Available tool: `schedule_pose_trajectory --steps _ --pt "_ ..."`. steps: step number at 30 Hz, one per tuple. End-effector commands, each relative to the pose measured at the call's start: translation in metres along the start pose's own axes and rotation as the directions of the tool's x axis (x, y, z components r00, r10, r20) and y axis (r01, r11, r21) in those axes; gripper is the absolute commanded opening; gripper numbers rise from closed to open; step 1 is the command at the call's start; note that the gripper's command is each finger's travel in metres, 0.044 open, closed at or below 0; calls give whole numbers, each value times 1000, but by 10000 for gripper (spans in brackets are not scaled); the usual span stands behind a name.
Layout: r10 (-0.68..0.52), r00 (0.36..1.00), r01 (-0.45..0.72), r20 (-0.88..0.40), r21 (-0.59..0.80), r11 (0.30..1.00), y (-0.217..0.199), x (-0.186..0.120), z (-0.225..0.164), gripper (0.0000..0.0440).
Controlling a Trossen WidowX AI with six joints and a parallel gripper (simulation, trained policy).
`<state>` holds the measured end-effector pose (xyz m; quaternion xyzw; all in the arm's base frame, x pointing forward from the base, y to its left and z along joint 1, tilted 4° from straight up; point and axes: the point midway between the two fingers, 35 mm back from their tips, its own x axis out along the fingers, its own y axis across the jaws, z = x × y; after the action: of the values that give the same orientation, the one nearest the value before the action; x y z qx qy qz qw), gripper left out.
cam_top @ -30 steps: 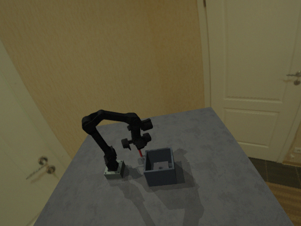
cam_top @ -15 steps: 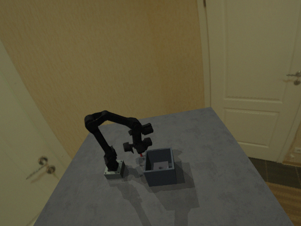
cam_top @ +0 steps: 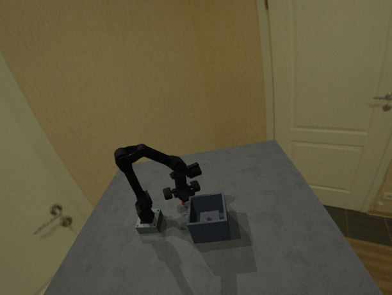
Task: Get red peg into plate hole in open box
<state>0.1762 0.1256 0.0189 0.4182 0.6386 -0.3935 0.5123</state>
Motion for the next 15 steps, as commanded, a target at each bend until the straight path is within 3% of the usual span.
schedule_pose_trajectory --steps 1,15 --pt "33 999 -33 -14 4 999 4 -5 -1 4" --pt "178 982 -177 -58 29 984 21 -44 -8 0"
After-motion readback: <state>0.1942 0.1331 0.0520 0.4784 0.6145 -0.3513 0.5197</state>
